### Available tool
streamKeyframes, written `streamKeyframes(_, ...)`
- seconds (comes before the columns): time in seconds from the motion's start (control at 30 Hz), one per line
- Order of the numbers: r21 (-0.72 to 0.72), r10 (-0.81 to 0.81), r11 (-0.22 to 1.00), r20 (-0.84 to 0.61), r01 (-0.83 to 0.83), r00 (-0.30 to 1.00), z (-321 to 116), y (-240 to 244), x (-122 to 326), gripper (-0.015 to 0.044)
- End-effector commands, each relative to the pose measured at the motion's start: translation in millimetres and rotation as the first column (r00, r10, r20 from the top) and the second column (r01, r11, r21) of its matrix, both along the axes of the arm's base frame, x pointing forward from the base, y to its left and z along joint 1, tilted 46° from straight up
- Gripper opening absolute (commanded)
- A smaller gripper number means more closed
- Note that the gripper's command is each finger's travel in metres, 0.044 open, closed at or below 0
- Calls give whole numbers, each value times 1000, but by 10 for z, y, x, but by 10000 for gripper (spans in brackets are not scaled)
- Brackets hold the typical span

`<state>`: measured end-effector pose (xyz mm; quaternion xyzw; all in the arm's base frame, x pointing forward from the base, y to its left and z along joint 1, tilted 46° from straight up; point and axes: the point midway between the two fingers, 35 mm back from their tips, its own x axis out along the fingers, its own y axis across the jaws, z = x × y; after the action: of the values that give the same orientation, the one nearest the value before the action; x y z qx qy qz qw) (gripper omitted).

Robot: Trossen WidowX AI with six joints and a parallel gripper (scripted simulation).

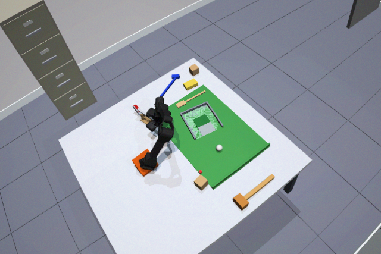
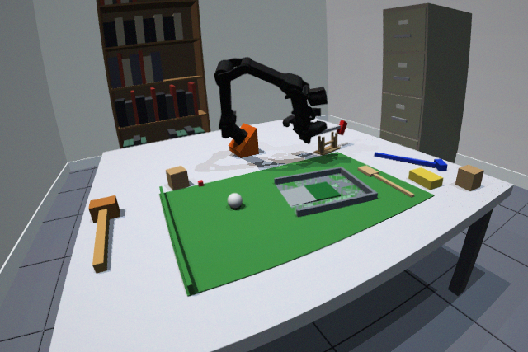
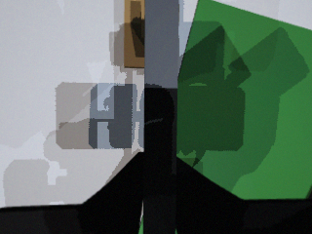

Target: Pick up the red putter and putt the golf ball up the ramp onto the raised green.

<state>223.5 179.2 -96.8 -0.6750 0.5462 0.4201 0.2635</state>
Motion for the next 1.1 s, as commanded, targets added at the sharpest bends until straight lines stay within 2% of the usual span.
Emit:
streamKeyframes(0.0, 19, 0, 1000, 6, 0, 1000, 229, 263, -36, 0)
streamKeyframes(0.17, 18, -1, 1000, 5, 1, 1000, 442, 442, -101, 0)
streamKeyframes(0.37, 14, -10, 1000, 20, 9, 1000, 424, 371, -55, 0)
streamKeyframes(0.7, 60, -257, 966, 209, 250, 944, 1009, 54, 276, 0)
streamKeyframes(1.07, 160, -506, 860, 395, 485, 767, 1651, -422, 504, 0)
